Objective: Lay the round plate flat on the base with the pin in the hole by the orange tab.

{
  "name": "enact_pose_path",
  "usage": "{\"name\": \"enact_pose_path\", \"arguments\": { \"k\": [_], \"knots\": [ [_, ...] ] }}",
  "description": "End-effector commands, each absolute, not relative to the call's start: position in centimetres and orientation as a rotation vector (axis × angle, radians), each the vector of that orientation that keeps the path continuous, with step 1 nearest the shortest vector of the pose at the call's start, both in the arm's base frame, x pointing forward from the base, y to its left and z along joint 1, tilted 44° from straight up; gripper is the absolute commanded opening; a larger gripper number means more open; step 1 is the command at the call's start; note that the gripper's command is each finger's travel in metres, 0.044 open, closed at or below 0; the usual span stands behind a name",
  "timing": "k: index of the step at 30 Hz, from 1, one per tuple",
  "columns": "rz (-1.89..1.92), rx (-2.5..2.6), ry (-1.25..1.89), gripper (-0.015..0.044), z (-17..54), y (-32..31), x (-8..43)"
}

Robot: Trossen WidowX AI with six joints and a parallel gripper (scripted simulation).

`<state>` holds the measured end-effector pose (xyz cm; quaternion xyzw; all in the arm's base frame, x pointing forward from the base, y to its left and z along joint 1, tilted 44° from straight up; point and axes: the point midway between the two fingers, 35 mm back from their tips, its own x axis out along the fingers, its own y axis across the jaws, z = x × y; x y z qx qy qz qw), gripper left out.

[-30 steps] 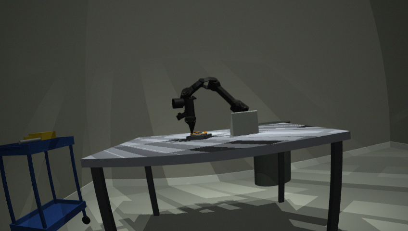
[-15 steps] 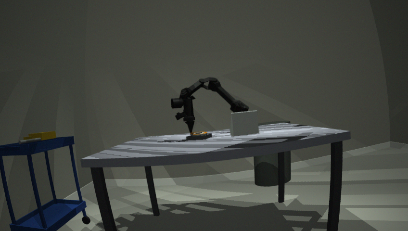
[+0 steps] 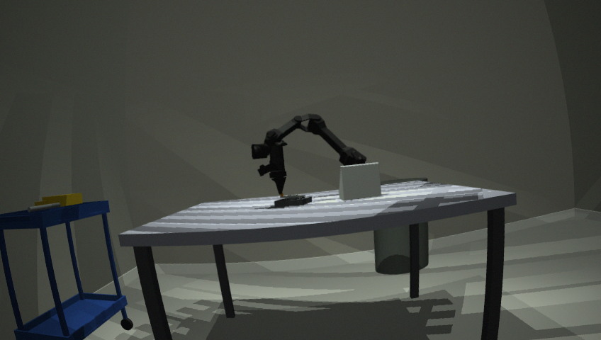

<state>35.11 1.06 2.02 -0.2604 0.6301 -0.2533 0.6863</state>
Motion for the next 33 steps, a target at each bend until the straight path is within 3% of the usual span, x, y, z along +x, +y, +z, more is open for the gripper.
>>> {"name": "enact_pose_path", "arguments": {
  "k": [1, 23, 33],
  "knots": [
    [-0.578, -0.586, 1.411, 0.0000, 2.4, 0.5, 35.2],
    [-0.579, -0.587, 1.411, 0.0000, 3.0, -0.5, 35.1],
    [-0.577, -0.586, 1.412, 0.0000, 6.1, 2.5, 34.6]
  ]
}}
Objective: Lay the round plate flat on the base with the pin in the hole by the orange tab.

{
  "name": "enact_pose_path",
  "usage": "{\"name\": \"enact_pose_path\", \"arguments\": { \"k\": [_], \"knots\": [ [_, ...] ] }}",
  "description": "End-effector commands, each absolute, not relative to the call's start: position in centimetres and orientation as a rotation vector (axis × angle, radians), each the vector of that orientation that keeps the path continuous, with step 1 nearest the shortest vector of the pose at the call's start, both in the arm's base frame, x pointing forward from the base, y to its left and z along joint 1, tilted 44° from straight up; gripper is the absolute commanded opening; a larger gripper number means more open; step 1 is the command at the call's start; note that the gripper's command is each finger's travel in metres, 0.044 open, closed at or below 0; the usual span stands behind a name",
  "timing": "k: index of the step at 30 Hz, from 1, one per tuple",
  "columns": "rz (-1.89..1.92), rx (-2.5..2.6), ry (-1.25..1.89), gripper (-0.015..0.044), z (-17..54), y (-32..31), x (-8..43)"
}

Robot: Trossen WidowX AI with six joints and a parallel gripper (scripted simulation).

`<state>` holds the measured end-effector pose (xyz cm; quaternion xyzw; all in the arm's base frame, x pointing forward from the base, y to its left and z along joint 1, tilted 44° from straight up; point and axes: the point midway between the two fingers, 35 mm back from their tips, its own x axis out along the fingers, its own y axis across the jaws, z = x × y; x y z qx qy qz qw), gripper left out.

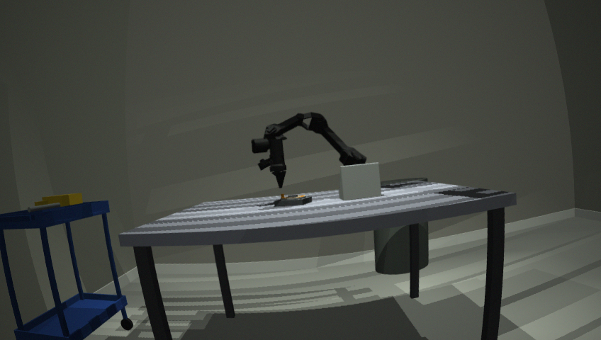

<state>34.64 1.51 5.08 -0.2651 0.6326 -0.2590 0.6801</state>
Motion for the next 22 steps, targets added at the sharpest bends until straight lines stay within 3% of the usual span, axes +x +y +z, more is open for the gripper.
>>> {"name": "enact_pose_path", "arguments": {
  "k": [1, 22],
  "knots": [
    [-0.577, -0.586, 1.412, 0.0000, 6.30, 2.64, 34.50],
    [-0.576, -0.596, 1.413, 0.0000, 5.76, 2.23, 34.58]
  ]
}}
